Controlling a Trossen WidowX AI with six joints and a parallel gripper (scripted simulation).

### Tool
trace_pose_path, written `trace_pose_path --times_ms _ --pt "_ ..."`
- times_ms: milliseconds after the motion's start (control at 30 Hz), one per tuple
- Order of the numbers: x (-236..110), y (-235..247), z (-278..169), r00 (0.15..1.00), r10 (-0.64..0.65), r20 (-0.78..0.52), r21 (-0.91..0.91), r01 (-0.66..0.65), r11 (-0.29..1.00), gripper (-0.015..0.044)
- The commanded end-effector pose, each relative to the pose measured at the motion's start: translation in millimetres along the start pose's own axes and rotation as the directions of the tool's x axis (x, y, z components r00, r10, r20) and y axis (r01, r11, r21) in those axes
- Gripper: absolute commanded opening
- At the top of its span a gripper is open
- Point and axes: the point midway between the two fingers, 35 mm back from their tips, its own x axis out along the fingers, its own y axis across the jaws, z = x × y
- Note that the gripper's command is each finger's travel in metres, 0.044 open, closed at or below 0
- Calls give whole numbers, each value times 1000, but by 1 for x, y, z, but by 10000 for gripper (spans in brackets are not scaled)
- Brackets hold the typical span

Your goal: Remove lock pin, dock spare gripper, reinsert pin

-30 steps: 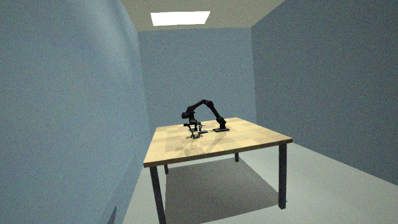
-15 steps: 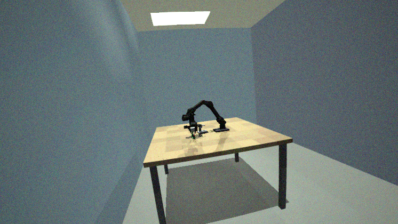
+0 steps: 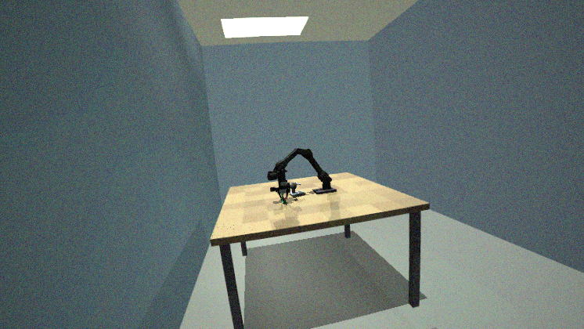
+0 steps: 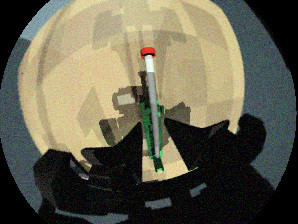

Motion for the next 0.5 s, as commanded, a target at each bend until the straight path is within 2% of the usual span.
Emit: trace_pose_path --times_ms 0,167,300,467 --pt "2 0 -1 1000 0 -2 -3 0 1000 154" --pt "2 0 -1 1000 0 -2 -3 0 1000 23" --pt "2 0 -1 1000 0 -2 -3 0 1000 0" --pt "2 0 -1 1000 0 -2 -3 0 1000 0"
